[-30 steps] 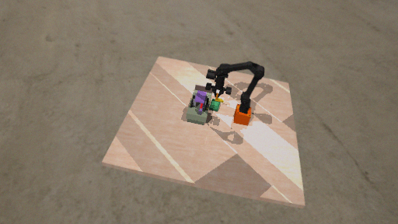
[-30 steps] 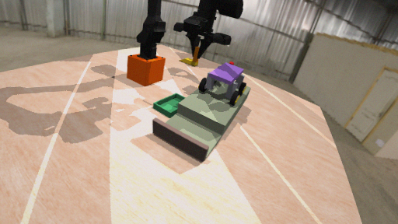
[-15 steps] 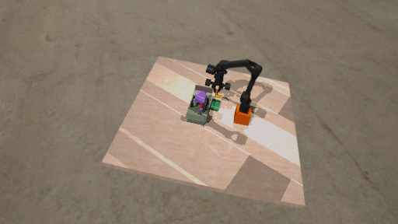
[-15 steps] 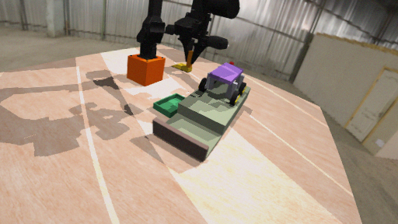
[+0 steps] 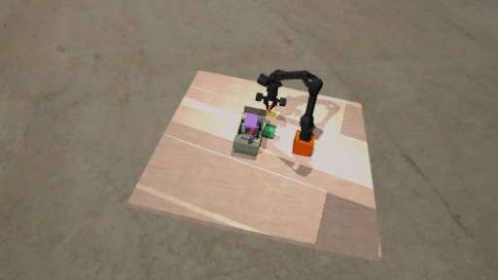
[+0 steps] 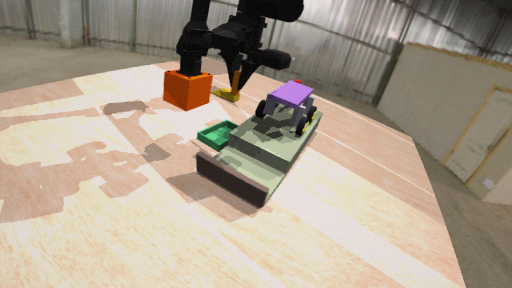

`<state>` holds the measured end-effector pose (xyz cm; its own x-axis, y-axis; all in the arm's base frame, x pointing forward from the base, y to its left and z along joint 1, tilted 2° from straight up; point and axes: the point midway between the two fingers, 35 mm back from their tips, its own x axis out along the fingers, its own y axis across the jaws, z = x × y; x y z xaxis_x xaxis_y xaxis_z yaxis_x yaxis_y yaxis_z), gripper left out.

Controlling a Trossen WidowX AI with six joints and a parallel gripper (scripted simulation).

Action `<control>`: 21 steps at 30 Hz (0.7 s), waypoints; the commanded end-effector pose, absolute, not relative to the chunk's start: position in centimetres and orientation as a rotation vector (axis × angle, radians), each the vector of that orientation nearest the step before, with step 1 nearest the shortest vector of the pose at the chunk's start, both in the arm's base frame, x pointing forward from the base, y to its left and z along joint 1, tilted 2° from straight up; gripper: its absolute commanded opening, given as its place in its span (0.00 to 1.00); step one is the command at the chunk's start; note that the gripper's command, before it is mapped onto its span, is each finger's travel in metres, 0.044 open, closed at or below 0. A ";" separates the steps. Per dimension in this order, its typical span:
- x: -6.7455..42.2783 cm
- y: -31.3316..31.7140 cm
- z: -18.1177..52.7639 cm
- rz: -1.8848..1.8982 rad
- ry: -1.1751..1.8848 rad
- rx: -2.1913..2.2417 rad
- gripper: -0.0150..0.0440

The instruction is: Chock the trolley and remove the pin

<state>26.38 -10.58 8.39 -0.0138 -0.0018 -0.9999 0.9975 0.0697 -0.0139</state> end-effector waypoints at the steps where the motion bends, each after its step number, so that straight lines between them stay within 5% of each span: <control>1: 26.8 -11.3 8.6 -1.178 1.237 1.161 0.25; 21: 26.9 -11.6 8.6 -1.688 0.877 1.683 0.25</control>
<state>26.69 -11.49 8.43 -0.0293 0.0351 -0.9990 0.8468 -0.5301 -0.0434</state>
